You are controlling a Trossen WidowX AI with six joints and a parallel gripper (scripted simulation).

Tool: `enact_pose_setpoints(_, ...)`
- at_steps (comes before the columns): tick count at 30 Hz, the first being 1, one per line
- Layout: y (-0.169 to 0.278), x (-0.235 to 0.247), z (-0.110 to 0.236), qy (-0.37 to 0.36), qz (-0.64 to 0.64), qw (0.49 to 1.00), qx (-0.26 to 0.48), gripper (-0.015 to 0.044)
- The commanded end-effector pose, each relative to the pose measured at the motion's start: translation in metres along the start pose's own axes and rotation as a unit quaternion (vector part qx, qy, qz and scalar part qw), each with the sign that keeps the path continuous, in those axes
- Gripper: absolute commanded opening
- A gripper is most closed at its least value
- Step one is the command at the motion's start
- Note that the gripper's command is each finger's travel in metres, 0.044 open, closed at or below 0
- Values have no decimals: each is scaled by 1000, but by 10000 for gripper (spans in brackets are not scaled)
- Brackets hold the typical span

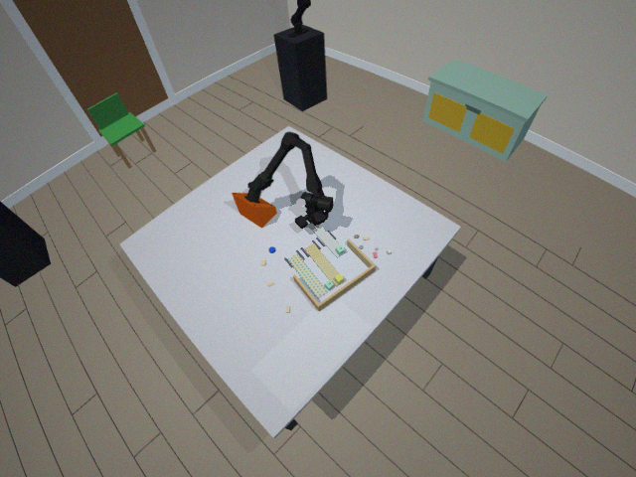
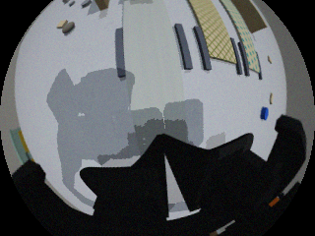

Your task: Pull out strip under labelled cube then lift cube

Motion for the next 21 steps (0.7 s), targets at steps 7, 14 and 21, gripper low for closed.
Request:
enact_pose_setpoints(7, 22, 4, -6, 0, 0, 1000, 15, 0)
enact_pose_setpoints(14, 33, 6, -6, 0, 0, 1000, 15, 0)
enact_pose_setpoints(21, 44, 8, -6, 0, 0, 1000, 15, 0)
Point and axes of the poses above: the point midway between the two fingers, 35 mm back from their tips, its own z axis back along the fingers, its own x axis across the jaws, y = z × x, the point moved 1 cm from there along z, back along the fingers, and after that the axes turned 10 degrees about z, right-handed, at the moved point
